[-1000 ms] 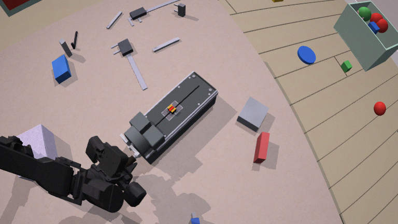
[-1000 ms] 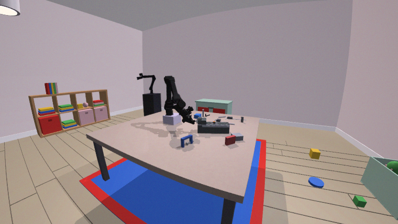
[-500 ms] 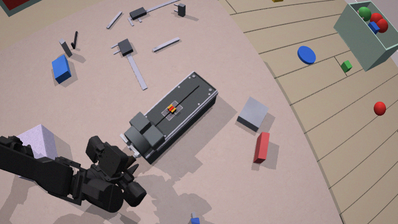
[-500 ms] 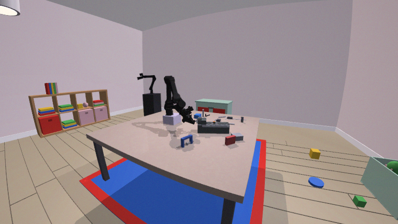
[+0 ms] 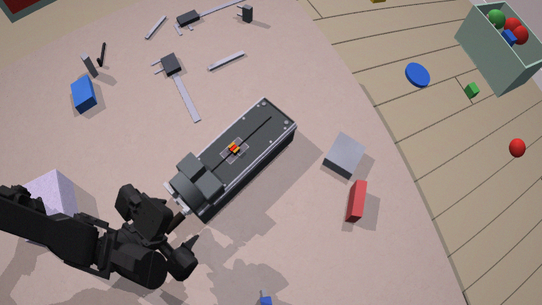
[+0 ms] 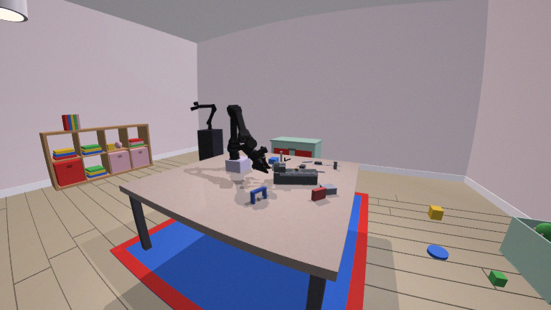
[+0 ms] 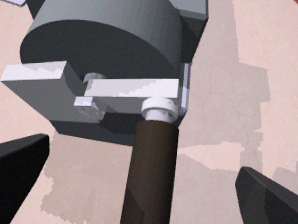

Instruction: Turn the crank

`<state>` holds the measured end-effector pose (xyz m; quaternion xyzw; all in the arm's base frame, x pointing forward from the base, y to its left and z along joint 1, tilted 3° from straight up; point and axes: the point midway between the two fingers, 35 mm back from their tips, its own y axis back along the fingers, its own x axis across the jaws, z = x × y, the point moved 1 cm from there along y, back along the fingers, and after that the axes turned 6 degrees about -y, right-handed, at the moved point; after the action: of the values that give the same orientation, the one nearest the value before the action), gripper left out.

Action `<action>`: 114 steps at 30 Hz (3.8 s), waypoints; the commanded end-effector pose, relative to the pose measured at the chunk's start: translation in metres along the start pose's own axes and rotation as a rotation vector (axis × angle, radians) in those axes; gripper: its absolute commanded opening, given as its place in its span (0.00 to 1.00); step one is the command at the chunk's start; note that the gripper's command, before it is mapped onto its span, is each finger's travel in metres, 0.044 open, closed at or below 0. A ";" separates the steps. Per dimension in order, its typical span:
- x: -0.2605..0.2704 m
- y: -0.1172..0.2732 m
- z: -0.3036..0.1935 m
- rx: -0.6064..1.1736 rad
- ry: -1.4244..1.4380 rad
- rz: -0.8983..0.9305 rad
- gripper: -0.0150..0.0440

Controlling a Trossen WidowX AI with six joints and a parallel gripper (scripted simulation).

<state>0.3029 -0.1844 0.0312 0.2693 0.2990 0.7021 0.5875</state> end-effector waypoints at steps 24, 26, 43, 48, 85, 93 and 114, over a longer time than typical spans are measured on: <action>0.005 0.070 0.094 0.047 0.238 0.009 1.00; 0.005 0.067 0.100 0.072 0.339 0.018 1.00; 0.015 0.031 0.151 0.254 1.220 0.175 1.00; 0.023 0.020 0.165 0.295 1.483 0.249 1.00; 0.063 -0.038 0.185 0.371 2.455 0.645 1.00; 0.063 -0.038 0.185 0.371 2.455 0.645 1.00; 0.027 0.004 0.156 0.311 1.605 0.286 1.00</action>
<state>0.4178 -0.1381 0.1439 -0.2346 0.6932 0.6814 0.0122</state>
